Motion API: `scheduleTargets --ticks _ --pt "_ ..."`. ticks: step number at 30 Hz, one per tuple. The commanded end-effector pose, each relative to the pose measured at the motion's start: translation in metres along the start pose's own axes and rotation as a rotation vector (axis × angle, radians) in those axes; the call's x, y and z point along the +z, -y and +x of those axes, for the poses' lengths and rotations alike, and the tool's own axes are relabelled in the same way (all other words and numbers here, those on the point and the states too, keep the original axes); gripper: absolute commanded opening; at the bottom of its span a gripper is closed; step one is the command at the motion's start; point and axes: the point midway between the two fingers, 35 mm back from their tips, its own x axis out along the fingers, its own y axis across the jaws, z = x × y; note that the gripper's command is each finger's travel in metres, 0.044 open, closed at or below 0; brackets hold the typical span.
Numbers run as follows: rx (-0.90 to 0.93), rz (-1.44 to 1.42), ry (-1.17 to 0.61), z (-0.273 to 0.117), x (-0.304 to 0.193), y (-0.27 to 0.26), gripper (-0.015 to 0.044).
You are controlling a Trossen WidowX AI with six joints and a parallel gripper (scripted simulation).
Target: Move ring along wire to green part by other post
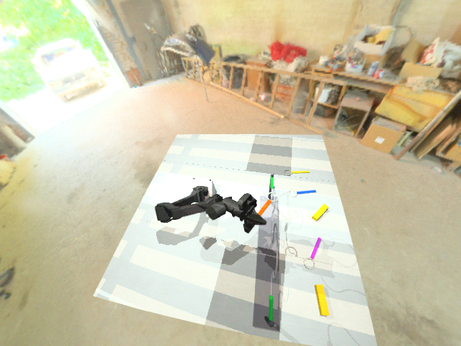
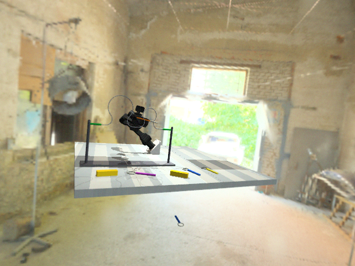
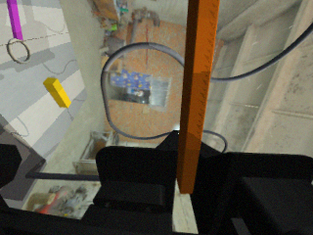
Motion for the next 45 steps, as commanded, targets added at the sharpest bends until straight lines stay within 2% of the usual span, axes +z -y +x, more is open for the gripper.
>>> scheduleTargets --ticks 1,19,28,45 --pt "0.047 0.088 -0.014 -0.003 0.0 -0.016 -0.015" --pt "0.258 0.465 -0.065 -0.022 0.018 -0.079 -0.015" --pt "0.329 0.666 -0.011 -0.024 0.036 -0.107 -0.015" --pt "0.45 0.907 -0.043 -0.043 0.066 -0.133 -0.015"
